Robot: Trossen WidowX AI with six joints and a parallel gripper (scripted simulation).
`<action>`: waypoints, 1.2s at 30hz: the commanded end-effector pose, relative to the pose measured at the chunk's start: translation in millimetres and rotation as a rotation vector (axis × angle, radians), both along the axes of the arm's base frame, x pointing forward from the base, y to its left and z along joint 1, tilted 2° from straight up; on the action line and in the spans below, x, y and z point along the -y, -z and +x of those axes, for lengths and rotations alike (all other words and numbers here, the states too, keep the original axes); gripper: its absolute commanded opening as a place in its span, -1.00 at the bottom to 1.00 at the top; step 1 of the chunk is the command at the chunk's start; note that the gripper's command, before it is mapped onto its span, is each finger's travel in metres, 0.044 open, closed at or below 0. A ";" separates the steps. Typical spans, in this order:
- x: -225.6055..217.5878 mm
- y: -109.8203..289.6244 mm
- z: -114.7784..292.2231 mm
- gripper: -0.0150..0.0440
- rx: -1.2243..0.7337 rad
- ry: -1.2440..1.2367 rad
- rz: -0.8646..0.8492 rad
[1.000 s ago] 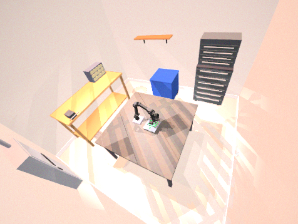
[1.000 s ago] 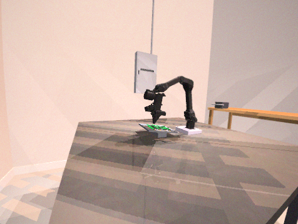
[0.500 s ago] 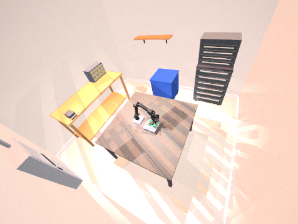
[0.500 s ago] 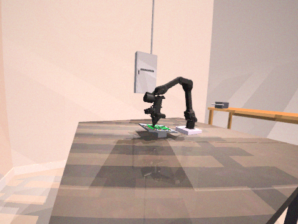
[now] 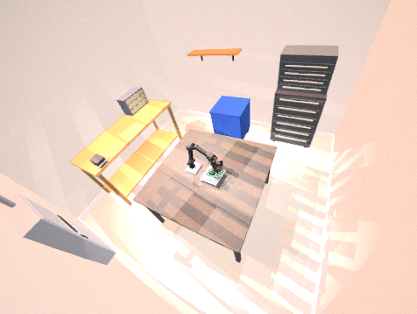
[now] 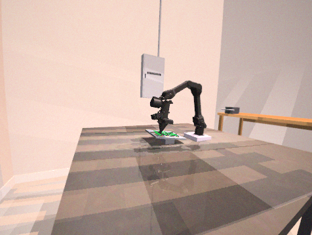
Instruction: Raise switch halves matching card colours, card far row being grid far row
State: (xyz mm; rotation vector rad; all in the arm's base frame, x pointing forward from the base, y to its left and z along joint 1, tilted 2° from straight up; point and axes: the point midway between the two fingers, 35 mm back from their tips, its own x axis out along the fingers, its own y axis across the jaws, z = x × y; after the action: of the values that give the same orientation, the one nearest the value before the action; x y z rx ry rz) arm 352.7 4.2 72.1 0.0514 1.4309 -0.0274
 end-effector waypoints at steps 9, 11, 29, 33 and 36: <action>0.4 1.6 0.5 -0.49 0.001 0.004 -0.003; 0.4 1.8 0.5 -0.49 0.001 0.004 -0.003; 0.4 4.2 0.8 -0.49 0.001 0.004 -0.003; 0.4 4.7 0.8 -0.49 0.001 0.004 -0.003; 0.4 5.1 0.9 -0.49 0.001 0.004 -0.003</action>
State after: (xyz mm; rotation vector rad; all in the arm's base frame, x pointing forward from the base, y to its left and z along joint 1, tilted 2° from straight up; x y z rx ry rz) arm 353.2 4.3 67.5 0.0514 1.4312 -0.0274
